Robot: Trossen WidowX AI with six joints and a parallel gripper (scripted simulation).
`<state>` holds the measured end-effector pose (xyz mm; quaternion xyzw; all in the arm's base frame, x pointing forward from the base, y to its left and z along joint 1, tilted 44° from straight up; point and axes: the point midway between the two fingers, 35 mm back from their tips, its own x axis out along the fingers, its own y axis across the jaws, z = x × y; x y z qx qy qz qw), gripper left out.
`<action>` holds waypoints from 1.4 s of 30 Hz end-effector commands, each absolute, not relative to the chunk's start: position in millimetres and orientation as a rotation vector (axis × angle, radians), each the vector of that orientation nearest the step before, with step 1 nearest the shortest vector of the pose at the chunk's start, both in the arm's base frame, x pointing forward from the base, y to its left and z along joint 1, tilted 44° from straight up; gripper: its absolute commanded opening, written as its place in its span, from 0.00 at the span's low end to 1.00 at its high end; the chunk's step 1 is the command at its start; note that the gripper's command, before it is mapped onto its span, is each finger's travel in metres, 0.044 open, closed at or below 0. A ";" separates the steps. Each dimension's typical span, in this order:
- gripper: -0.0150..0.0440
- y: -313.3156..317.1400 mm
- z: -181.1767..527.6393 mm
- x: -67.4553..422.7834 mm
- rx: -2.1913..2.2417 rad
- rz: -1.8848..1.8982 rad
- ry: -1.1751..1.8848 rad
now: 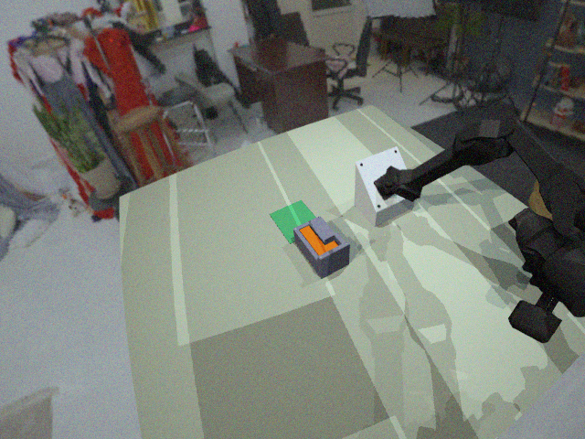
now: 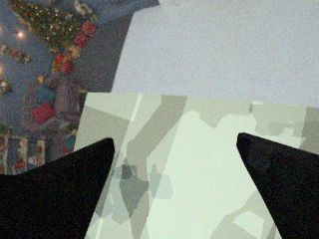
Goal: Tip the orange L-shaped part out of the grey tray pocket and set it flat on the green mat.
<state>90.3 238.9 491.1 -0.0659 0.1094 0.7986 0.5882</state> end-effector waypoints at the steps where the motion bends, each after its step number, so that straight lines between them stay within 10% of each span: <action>1: 0.89 239.4 488.9 93.6 -0.154 1.851 0.263; 9: 0.56 225.7 432.0 174.2 -0.103 1.559 0.498; 21: 0.56 105.9 270.5 293.5 0.224 0.959 1.018; 31: 0.56 -19.9 137.1 260.1 0.675 0.489 1.381; 42: 0.56 13.9 96.5 268.0 0.683 0.481 1.384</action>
